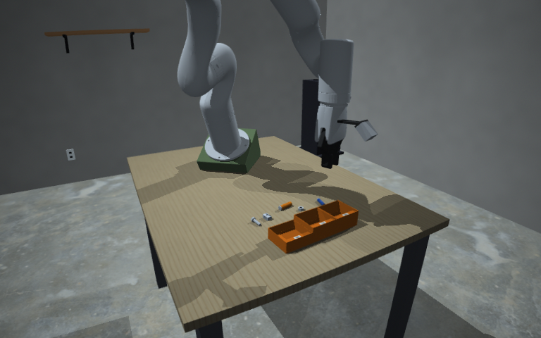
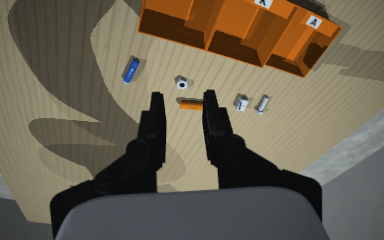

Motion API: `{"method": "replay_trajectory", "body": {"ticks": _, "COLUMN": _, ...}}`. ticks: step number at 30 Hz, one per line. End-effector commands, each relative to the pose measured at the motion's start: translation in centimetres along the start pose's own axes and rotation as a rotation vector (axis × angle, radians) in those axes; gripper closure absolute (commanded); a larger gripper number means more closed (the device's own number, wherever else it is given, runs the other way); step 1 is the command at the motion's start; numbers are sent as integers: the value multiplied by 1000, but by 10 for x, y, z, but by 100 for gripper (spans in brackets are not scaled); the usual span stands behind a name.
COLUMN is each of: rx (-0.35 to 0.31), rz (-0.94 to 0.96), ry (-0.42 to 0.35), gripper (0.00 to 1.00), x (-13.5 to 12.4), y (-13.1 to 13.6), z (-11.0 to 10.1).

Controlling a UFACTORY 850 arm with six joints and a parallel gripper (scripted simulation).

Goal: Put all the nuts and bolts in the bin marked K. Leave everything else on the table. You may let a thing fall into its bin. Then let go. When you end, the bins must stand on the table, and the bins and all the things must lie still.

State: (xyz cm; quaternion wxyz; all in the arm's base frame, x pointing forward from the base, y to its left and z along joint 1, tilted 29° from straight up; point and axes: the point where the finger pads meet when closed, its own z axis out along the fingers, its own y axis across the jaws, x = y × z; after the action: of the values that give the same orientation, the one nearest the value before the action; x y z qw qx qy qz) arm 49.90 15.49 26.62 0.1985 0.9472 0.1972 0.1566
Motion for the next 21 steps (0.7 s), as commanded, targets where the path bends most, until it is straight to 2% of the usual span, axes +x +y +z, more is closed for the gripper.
{"method": "replay_trajectory", "body": {"ticks": 1, "rx": 2, "rz": -156, "ry": 4, "gripper": 70, "x": -19, "y": 0, "z": 22}}
{"method": "replay_trajectory", "body": {"ticks": 9, "rx": 3, "rz": -496, "ry": 1, "gripper": 70, "x": -65, "y": 0, "z": 71}}
{"method": "replay_trajectory", "body": {"ticks": 11, "rx": 3, "rz": -496, "ry": 1, "gripper": 70, "x": -65, "y": 0, "z": 71}}
{"method": "replay_trajectory", "body": {"ticks": 12, "rx": 3, "rz": -611, "ry": 2, "gripper": 70, "x": -71, "y": 0, "z": 77}}
{"method": "replay_trajectory", "body": {"ticks": 15, "rx": 4, "rz": -690, "ry": 0, "gripper": 70, "x": -88, "y": 0, "z": 95}}
{"method": "replay_trajectory", "body": {"ticks": 21, "rx": 4, "rz": -941, "ry": -2, "gripper": 70, "x": -90, "y": 0, "z": 97}}
